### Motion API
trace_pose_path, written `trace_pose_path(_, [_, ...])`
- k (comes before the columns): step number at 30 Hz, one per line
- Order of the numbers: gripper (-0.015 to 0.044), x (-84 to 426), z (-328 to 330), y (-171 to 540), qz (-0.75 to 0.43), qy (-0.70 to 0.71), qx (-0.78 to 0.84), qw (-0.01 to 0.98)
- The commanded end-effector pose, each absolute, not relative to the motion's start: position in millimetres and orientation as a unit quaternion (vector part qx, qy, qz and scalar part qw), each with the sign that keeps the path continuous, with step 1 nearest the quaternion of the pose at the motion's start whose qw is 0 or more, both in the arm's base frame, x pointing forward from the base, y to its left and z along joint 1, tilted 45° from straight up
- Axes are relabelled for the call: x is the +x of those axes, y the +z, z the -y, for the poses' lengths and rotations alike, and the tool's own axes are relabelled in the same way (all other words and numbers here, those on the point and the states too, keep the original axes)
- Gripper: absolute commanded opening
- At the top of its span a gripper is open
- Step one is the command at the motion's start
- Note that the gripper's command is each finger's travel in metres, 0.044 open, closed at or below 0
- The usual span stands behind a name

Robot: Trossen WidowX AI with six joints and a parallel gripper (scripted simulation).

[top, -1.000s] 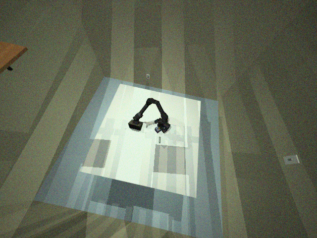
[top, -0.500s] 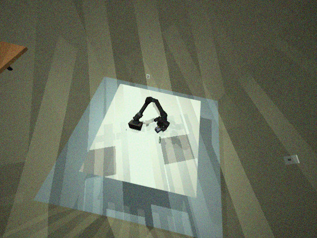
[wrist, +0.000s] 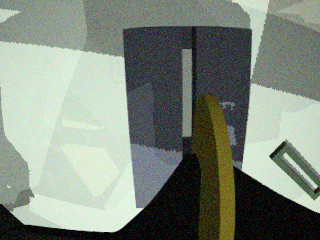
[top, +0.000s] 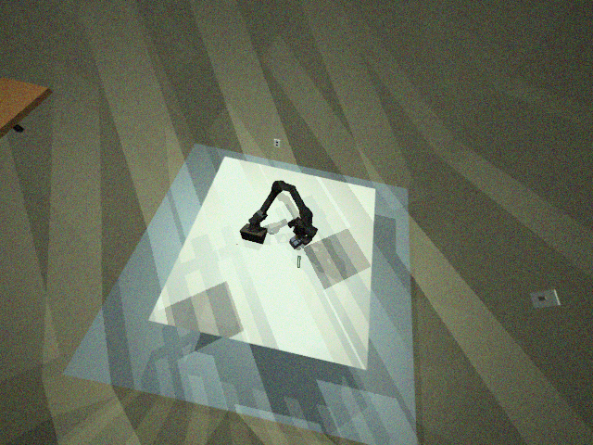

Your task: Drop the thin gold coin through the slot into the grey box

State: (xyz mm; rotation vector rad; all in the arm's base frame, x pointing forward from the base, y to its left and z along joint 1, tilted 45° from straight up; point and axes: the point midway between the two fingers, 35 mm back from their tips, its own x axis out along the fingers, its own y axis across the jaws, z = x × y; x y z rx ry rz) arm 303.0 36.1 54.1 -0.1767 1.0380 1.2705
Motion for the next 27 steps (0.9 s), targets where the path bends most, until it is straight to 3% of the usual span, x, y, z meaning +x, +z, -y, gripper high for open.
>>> trace_pose_path(1, [0.0, 301.1, -39.1, 54.0, -0.464, 0.565, -0.076, 0.678])
trace_pose_path(27, [0.0, 301.6, -43.2, 50.2, -0.464, 0.564, -0.077, 0.679])
